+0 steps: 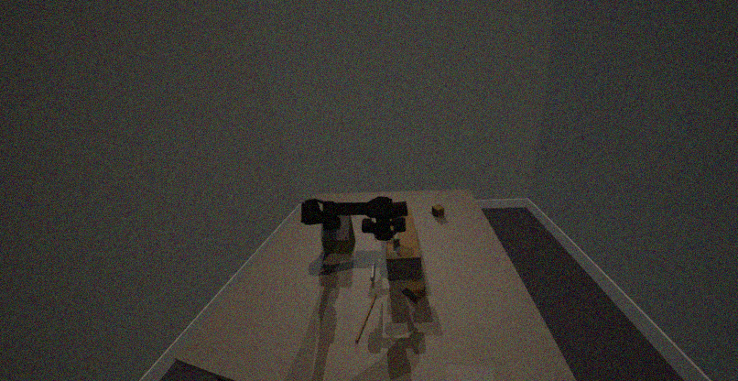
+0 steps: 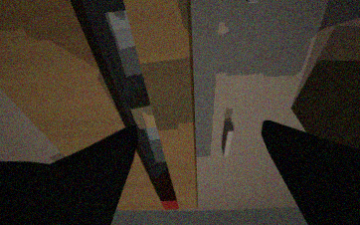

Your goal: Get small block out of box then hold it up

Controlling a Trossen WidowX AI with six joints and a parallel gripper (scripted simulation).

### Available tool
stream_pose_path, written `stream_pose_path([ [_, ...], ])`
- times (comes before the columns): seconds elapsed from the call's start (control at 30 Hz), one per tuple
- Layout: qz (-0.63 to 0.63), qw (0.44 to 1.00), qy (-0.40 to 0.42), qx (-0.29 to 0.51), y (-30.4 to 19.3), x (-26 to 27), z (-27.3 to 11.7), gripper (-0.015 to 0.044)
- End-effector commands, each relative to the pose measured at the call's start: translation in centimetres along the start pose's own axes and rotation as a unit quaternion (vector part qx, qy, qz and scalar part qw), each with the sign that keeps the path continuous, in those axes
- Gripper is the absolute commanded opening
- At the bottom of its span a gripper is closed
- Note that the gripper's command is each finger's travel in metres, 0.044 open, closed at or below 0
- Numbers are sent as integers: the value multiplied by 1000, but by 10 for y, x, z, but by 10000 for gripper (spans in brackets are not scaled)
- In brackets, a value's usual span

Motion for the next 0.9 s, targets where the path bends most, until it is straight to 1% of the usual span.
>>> stream_pose_path([
  [0.0, -19, 1000, -4, -18, -3, 0, 0, 400],
  [0.2, -19, 1000, -4, -18, -2, 0, 4, 400],
  [0.87, -19, 1000, -3, -18, 6, 2, 36, 400],
])
Point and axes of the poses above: the point midway between the two fingers, 35 mm back from their tips, its own z axis out along the fingers, its own x axis across the jaws, y = z × x, the point moved 10 cm from there along -z, back along the fingers, and after that the axes turned 1 degree about -z, right-handed, at the moved point
